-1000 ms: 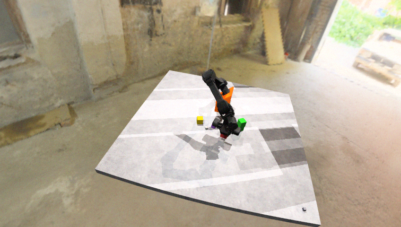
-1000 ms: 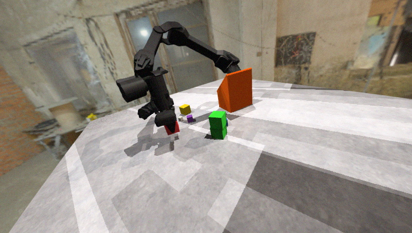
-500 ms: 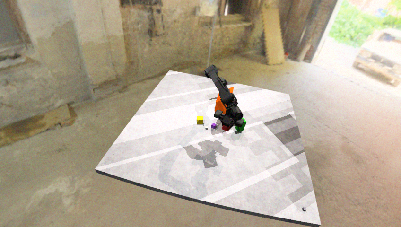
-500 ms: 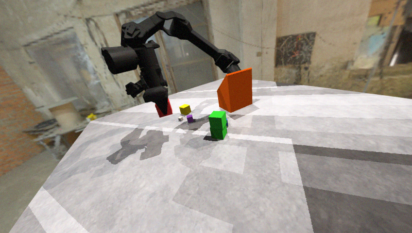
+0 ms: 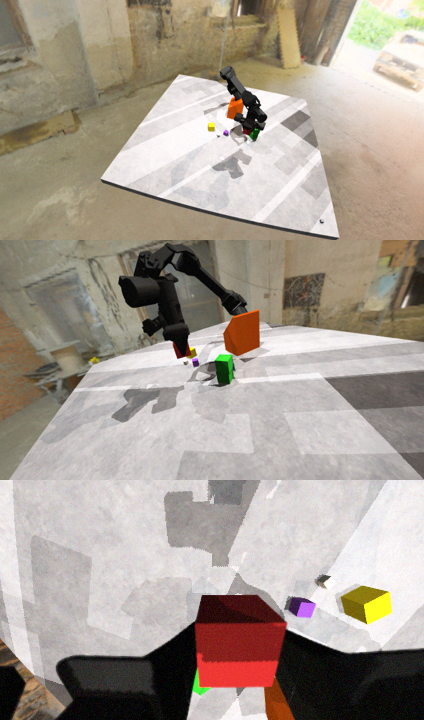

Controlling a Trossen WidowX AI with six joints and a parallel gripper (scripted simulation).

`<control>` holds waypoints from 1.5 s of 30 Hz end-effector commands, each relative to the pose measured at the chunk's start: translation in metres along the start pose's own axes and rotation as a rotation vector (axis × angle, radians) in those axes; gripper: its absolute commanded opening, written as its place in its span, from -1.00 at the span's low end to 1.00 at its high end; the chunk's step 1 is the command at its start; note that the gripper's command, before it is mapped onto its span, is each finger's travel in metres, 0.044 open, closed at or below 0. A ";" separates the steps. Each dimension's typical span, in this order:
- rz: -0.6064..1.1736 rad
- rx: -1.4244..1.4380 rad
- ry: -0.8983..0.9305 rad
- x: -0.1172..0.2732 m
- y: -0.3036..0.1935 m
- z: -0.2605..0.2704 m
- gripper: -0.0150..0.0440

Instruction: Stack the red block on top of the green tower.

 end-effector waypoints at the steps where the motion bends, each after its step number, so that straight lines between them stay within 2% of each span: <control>1: 0.004 0.005 0.003 0.001 -0.029 0.009 -0.49; 15: 0.006 0.005 -0.009 -0.004 -0.124 0.018 -0.49; 21: 0.005 0.004 -0.009 -0.006 -0.126 0.018 -0.49; 28: 0.005 0.004 -0.010 -0.033 -0.126 0.017 -0.49; 45: 0.005 0.004 -0.010 -0.034 -0.126 0.017 -0.49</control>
Point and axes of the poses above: the point midway between the two fingers, 35 mm back from their tips, its own x axis back along the fingers, its own z axis across the jaws, y = z × x, the point moved 10 cm from there along x, back along the fingers, and after that the axes turned 10 degrees about -x, right-handed, at the moved point
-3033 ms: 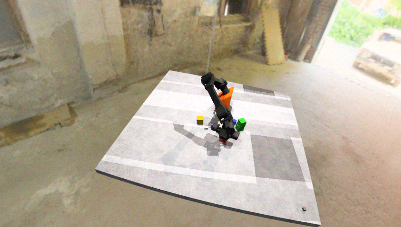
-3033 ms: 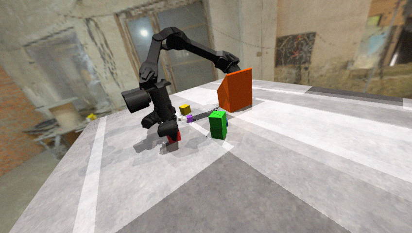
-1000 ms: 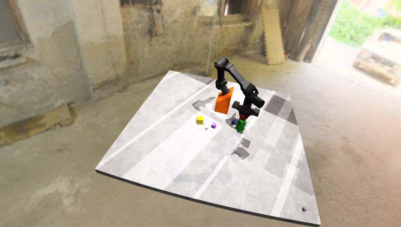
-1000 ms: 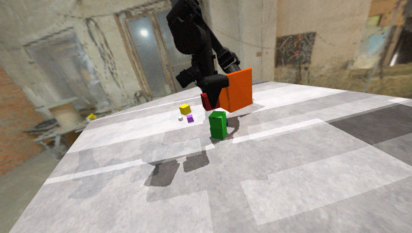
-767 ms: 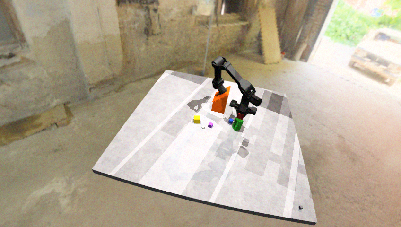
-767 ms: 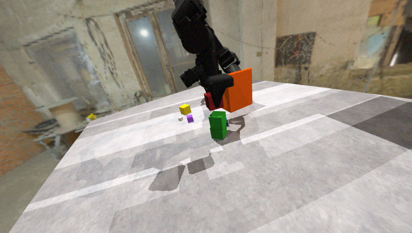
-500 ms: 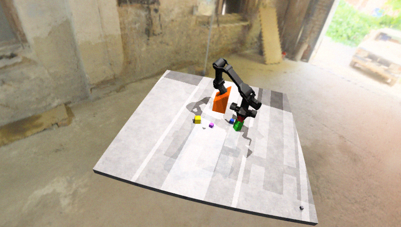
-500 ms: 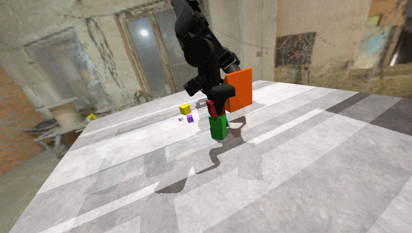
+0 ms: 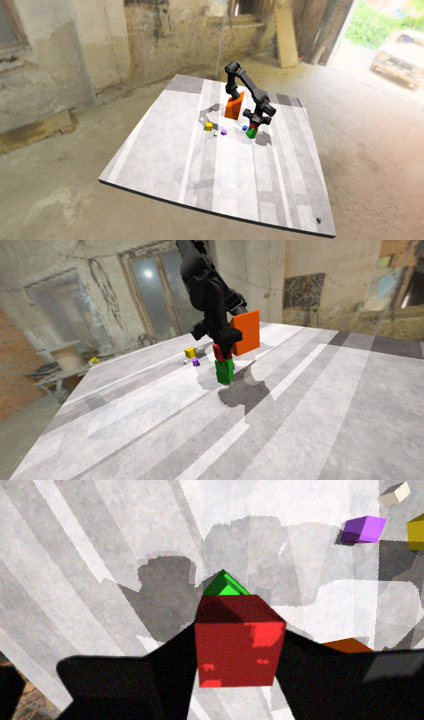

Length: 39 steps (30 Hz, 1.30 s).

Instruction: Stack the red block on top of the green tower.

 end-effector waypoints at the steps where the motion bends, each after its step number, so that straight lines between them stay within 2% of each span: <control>1: -0.004 0.003 -0.001 -0.001 0.000 0.000 -0.49; 10: -0.004 0.003 -0.001 0.002 0.000 0.000 -0.49; 27: 0.000 0.000 0.000 0.000 0.000 0.000 1.00; 39: 0.000 0.000 0.000 0.000 0.000 0.000 1.00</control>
Point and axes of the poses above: the point midway between the two fingers, 35 mm back from their tips, its own x axis back along the fingers, its own z axis across the jaws, y = z × x, the point moved 10 cm from there along x, back along the fingers, and after that the axes turned 10 degrees about -x, right-handed, at the moved point
